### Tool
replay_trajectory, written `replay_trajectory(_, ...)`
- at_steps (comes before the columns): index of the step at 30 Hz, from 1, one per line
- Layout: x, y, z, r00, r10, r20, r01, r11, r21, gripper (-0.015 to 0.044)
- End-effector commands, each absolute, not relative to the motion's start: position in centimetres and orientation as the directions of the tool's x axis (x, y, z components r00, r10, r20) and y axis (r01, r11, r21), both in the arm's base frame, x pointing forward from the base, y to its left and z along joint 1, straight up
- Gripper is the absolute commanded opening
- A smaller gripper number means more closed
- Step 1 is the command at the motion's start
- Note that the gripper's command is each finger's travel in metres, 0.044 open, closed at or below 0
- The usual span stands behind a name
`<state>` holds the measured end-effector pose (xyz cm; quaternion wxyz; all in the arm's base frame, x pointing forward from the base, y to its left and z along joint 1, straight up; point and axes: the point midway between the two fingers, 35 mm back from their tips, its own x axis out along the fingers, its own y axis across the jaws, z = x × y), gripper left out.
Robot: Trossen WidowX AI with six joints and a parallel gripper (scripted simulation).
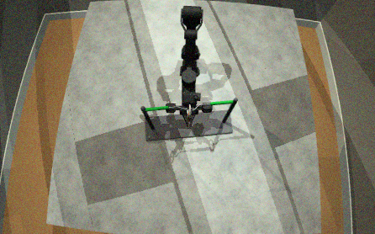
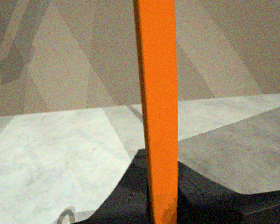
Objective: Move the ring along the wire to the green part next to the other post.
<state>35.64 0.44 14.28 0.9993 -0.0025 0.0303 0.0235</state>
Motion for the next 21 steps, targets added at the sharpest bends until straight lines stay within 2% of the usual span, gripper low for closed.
replay_trajectory(1,35.0,0.6,14.6,0.985,0.134,-0.107,-0.136,0.991,-0.013,-0.0150)
replay_trajectory(10,33.6,0.7,14.7,0.915,0.333,-0.228,-0.346,0.938,-0.021,-0.0150)
replay_trajectory(21,32.6,1.0,14.8,0.802,0.543,-0.250,-0.564,0.825,-0.017,-0.0150)
